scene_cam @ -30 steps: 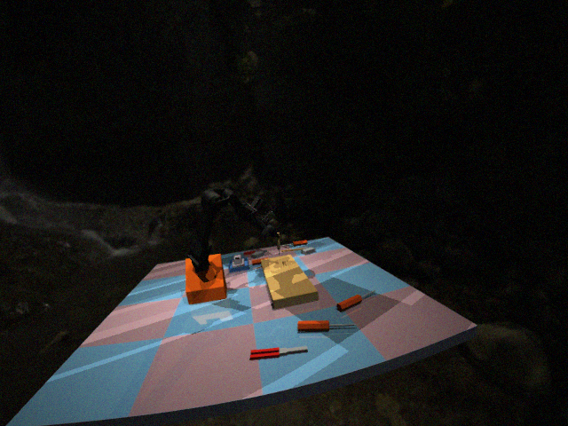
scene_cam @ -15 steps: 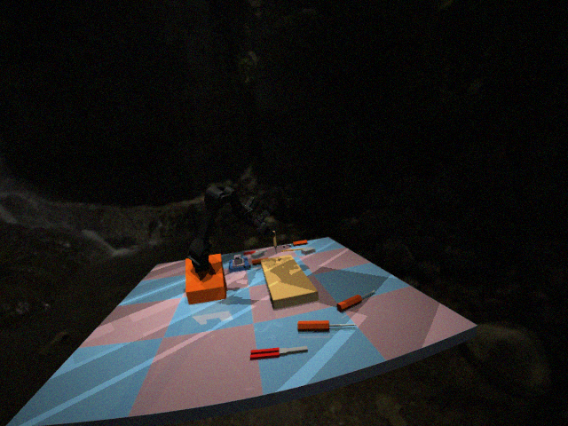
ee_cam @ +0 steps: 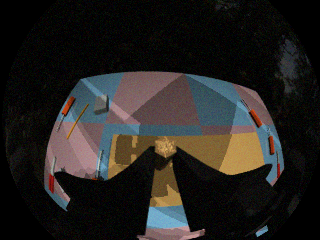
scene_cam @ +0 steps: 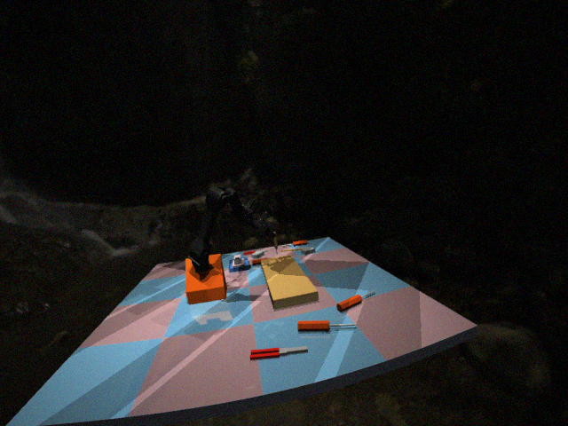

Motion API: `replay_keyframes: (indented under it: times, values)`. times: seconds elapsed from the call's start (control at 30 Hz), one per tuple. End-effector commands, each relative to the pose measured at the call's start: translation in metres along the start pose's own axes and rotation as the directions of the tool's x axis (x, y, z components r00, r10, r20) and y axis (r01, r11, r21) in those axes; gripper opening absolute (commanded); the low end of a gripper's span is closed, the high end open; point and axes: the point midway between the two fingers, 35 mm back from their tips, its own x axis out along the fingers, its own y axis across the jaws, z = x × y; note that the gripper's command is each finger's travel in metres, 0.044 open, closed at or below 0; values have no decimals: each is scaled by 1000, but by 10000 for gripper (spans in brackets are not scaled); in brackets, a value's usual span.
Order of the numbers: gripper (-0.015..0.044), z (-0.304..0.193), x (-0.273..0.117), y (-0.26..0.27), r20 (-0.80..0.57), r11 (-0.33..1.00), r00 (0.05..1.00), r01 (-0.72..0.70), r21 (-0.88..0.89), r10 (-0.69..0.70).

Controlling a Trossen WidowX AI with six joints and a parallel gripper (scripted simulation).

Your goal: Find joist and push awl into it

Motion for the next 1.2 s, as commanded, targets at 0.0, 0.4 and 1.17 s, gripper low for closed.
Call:
replay_keyframes:
  times: [0.0,0.4,1.17]
  values:
    - [0,-5,3,0,-4,1000,1000,1,-10,-1]
    - [0,-12,9,0,-4,1000,1000,1,-10,-1]
    - [0,-25,19,-1,-3,1000,1000,2,-11,-2]
